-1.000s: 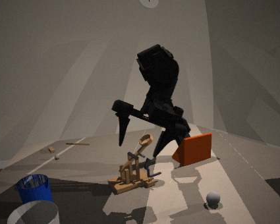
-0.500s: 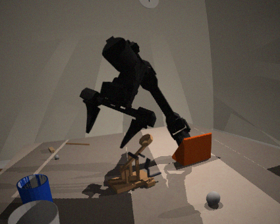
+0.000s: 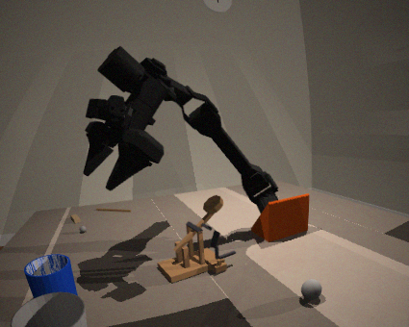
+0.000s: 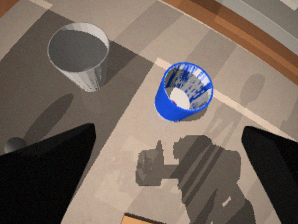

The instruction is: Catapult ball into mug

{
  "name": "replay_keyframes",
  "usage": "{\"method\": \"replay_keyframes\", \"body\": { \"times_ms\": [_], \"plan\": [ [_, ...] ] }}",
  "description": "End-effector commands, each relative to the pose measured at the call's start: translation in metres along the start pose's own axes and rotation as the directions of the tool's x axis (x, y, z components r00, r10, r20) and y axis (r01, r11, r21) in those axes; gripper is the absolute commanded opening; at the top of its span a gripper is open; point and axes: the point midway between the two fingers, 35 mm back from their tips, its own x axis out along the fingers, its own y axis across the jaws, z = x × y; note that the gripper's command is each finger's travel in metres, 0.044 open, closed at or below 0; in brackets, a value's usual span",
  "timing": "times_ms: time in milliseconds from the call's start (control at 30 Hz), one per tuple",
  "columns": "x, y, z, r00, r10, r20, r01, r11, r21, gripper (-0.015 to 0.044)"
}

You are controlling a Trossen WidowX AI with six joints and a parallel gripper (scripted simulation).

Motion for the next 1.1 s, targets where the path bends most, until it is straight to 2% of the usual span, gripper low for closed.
{"method": "replay_keyframes", "body": {
  "times_ms": [0,200,1067],
  "plan": [
    [0.002,-0.032,0.014,0.999,-0.028,0.034,0.023,0.990,0.142,0.0440],
    [0.006,-0.067,0.026,0.996,-0.059,0.064,0.038,0.958,0.283,0.0440],
    [0.006,-0.066,0.026,0.996,-0.054,0.064,0.034,0.961,0.275,0.0440]
  ]
}}
